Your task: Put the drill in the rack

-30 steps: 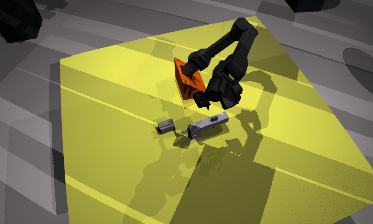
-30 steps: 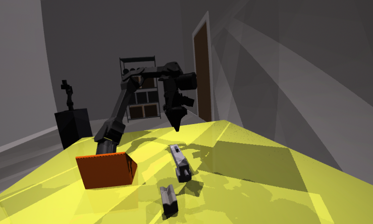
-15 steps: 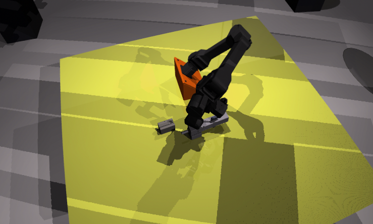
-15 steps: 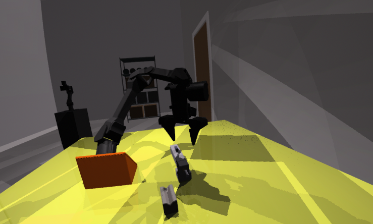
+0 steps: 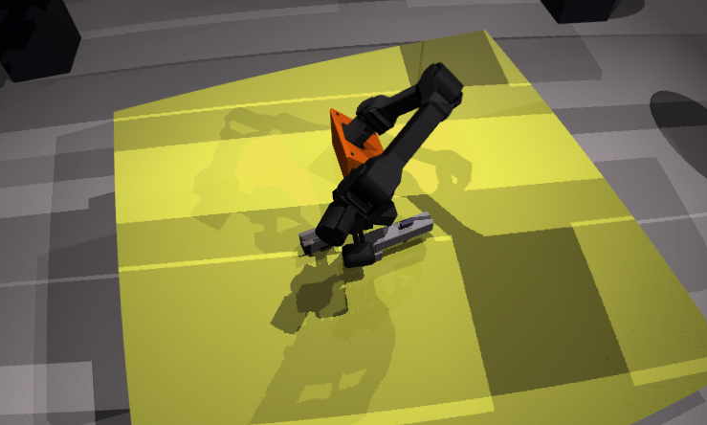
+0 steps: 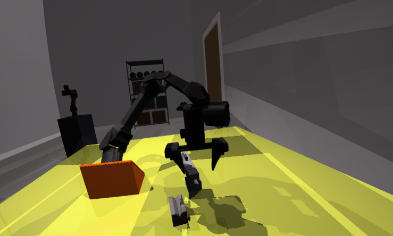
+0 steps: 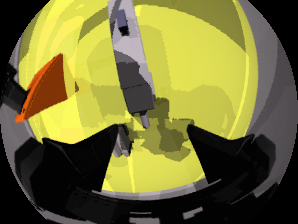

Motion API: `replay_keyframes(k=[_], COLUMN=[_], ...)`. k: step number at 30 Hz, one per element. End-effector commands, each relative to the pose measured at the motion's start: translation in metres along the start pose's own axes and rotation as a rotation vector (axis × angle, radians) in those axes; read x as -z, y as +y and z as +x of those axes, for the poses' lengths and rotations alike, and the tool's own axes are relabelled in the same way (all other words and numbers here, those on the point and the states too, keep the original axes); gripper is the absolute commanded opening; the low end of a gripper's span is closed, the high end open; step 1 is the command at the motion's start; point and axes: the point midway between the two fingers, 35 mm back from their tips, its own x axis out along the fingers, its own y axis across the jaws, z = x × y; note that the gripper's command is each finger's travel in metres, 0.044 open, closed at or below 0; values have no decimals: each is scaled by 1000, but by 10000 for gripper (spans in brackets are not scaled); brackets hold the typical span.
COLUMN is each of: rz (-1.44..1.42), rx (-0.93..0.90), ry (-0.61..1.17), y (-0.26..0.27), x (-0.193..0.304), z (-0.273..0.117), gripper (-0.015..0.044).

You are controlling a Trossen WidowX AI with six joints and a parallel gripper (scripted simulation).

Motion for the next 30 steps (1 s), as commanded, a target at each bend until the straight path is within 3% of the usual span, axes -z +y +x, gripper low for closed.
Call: replay_keyframes(k=[1, 30], rz=[-229, -228], rx=[-14, -13], ry=[2, 2], y=[6, 6], x=[24, 20], z=[20, 37], gripper=[440, 440])
